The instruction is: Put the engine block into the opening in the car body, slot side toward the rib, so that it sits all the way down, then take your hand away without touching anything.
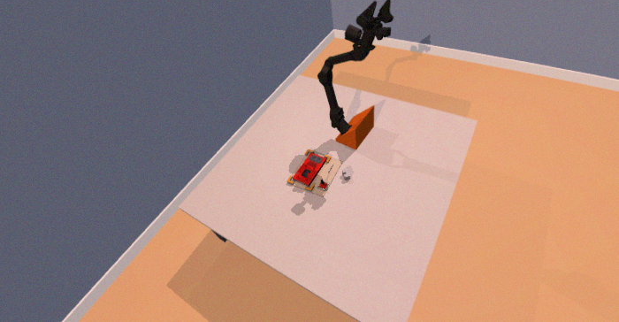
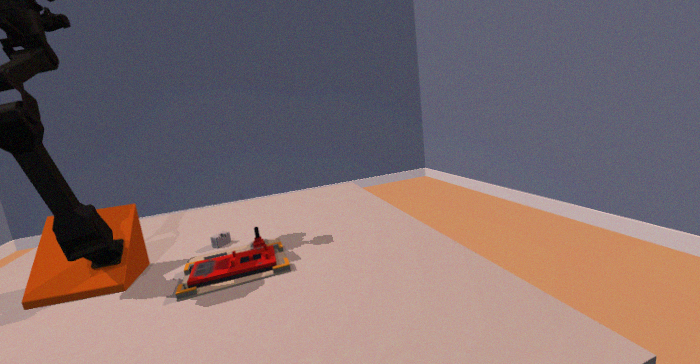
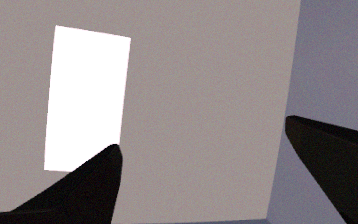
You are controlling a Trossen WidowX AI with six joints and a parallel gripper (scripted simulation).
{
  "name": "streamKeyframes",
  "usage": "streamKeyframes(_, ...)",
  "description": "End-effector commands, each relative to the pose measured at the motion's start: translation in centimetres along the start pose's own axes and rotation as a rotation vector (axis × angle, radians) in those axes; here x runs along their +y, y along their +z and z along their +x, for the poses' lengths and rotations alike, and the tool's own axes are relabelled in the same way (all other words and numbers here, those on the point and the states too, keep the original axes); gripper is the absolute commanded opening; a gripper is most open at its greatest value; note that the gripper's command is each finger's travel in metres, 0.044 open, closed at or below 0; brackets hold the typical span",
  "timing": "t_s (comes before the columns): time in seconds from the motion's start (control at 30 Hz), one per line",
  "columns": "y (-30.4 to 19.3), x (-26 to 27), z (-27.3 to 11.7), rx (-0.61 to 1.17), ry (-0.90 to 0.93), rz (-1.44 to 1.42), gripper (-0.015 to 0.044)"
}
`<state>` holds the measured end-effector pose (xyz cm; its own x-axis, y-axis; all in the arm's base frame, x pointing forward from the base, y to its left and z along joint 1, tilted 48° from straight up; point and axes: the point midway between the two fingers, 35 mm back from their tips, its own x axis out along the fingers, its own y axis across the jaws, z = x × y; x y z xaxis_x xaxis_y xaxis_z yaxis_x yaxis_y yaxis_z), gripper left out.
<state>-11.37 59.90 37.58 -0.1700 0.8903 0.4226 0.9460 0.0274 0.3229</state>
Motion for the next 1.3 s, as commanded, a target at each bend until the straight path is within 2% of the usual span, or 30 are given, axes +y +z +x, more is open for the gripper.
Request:
streamKeyframes(0.0, 4.7, 1.7, -0.7, -0.147, 0.015, -0.072, 0.044)
streamKeyframes(0.3, 13.1, 5.5, -3.3, -0.427, 0.031, -0.202, 0.044)
streamKeyframes(0.6, 20.4, 9.2, -7.8, -0.705, 0.021, -0.319, 0.044)
streamKeyframes(0.97, 27.7, 13.6, -15.3, -1.049, -0.034, -0.433, 0.044)
streamKeyframes(1.27, 32.2, 16.6, -23.2, -1.341, -0.119, -0.491, 0.044)
